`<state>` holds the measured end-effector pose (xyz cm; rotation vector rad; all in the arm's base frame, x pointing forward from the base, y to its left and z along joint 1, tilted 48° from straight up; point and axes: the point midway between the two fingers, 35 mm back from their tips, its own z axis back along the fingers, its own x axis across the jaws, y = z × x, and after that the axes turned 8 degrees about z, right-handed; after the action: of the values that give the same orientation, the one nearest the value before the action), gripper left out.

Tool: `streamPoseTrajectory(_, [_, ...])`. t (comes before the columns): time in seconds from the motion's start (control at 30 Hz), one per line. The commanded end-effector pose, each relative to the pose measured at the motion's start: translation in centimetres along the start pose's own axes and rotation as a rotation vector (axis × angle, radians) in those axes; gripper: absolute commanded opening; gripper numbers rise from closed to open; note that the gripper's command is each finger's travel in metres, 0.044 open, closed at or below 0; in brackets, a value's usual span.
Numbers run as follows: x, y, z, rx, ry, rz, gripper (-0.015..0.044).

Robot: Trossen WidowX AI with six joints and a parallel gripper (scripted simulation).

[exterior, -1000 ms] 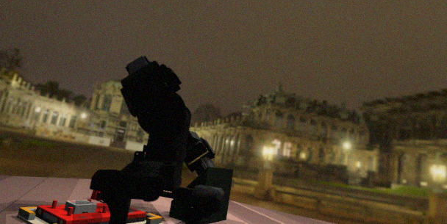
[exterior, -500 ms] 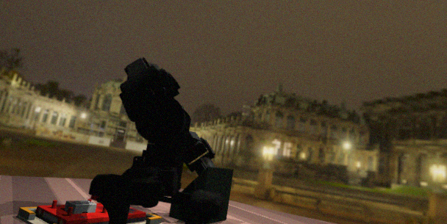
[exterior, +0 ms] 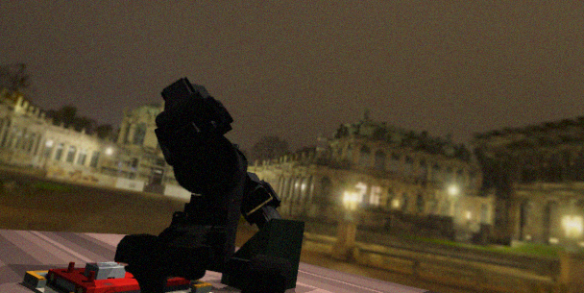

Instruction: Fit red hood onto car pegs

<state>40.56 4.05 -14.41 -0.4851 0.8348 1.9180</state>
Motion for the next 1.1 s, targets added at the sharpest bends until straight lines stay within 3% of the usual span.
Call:
streamPoseTrajectory(0.0, [0.0,0.1,-0.2,0.001,0.006,0.006,0.044])
streamPoseTrajectory(0.13, [0.0,0.0,0.0,0.0,0.0,0.0,0.0335])
streamPoseTrajectory(0.43, [0.0,0.0,0.0,0.0,0.0,0.0,0.0275])
streamPoseTrajectory(0.77, [0.0,0.0,0.9,0.0,-0.001,0.0,0.0012])
streamPoseTrajectory(1.07, [0.1,0.0,2.9,-0.001,-0.002,0.0,0.0])
